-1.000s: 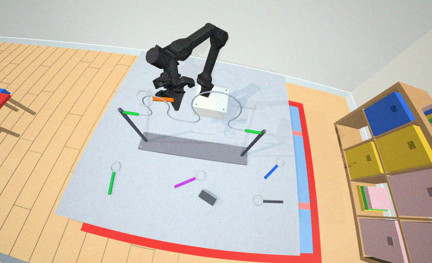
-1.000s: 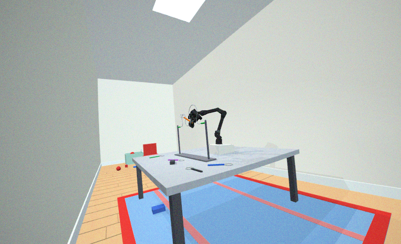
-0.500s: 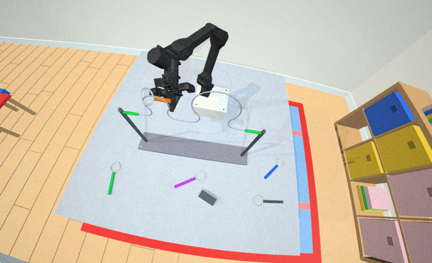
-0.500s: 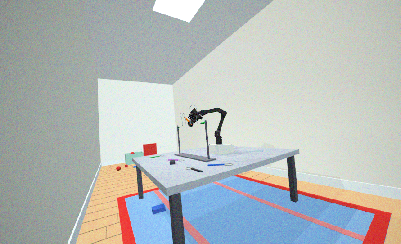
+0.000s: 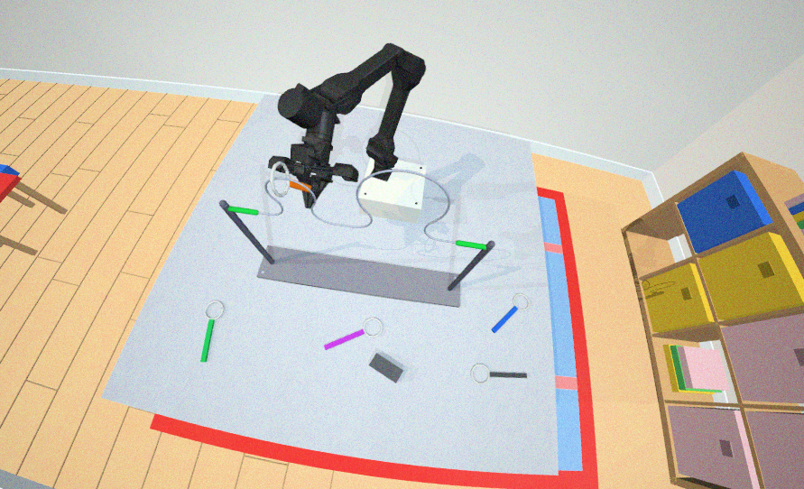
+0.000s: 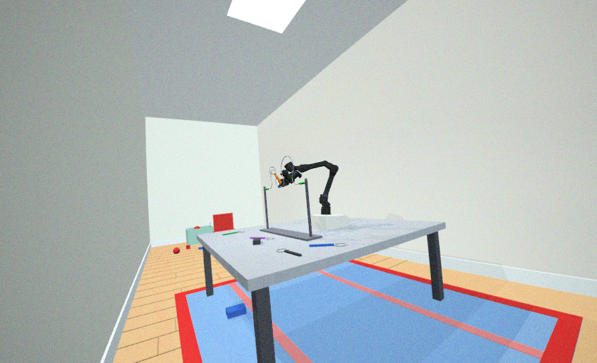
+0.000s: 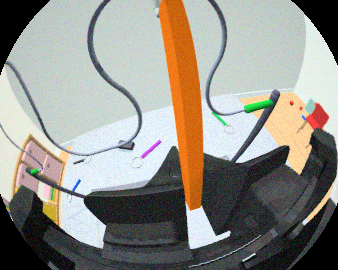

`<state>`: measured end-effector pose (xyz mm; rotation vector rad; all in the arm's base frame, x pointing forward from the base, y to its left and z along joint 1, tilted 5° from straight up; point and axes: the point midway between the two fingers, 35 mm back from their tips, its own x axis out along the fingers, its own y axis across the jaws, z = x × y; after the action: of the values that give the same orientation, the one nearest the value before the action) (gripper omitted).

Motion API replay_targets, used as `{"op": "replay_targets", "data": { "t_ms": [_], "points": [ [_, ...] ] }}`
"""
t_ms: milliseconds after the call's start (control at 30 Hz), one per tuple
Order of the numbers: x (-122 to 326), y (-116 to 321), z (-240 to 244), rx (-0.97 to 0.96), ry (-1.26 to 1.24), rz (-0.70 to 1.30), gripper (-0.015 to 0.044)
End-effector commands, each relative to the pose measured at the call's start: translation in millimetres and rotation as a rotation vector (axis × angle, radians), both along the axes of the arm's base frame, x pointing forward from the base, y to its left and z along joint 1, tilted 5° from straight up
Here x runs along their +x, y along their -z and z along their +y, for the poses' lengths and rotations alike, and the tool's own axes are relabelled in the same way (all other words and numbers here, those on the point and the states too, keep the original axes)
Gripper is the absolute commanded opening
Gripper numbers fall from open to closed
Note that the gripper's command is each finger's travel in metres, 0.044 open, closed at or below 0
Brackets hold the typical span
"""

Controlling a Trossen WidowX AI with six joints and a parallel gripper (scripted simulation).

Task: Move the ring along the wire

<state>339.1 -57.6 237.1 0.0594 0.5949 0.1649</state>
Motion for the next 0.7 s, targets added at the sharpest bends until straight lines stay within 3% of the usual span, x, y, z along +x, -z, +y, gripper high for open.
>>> {"op": "replay_targets", "data": {
  "t_ms": [0, 667],
  "points": [
    [1.0, -1.1, -6.0, -0.098, -0.004, -0.025, -0.015],
    [7.0, -6.2, -33.8, -0.531, -0.018, -0.119, -0.015]
  ]
}}
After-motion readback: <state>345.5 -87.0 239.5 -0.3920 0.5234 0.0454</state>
